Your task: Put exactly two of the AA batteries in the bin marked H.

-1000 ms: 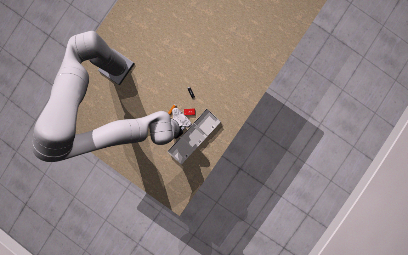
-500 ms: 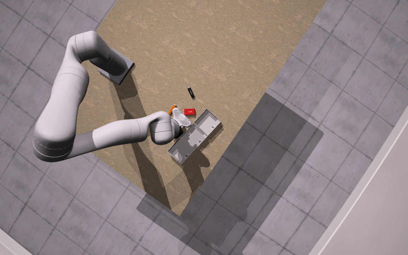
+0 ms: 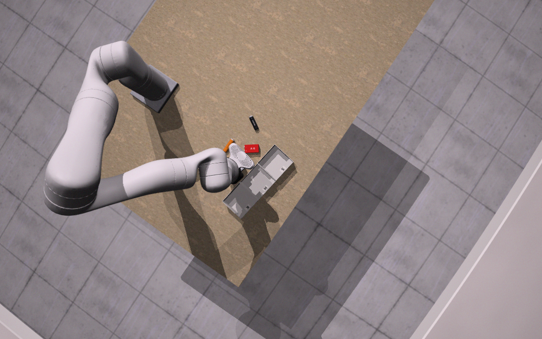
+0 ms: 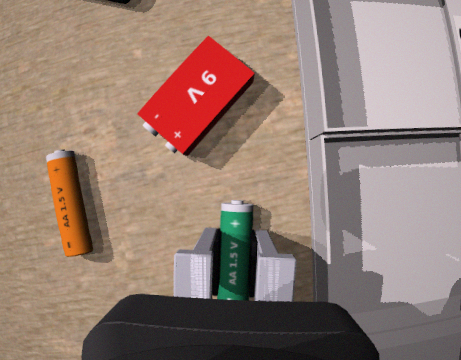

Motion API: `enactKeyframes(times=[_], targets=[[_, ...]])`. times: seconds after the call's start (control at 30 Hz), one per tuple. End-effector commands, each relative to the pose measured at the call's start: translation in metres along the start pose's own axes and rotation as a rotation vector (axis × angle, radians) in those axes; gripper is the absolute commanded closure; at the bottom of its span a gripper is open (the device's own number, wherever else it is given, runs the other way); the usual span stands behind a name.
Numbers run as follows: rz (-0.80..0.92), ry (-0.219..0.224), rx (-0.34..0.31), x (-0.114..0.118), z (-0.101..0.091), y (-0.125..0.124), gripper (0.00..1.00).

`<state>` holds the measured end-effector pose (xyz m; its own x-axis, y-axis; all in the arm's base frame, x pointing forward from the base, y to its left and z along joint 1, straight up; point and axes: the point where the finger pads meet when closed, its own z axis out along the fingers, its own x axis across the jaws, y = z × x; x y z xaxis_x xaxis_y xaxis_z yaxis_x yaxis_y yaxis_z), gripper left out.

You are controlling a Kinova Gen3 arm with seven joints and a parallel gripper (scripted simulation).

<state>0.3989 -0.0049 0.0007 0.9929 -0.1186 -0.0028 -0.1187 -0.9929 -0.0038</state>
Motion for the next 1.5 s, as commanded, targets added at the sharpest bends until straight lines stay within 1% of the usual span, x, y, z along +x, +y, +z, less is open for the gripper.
enactKeyframes(times=[0.0,0.3,0.77,0.83,0.97,1.47], targets=[[0.000,0.002,0.000,0.001,-0.001,0.000,0.69],[0.000,0.002,0.000,0.001,-0.001,0.000,0.69],[0.000,0.002,0.000,0.000,-0.047,0.000,0.69],[0.000,0.002,0.000,0.000,-0.047,0.000,0.69],[0.000,0.002,0.000,0.000,-0.061,0.000,0.69],[0.000,0.002,0.000,0.001,-0.061,0.000,0.69]])
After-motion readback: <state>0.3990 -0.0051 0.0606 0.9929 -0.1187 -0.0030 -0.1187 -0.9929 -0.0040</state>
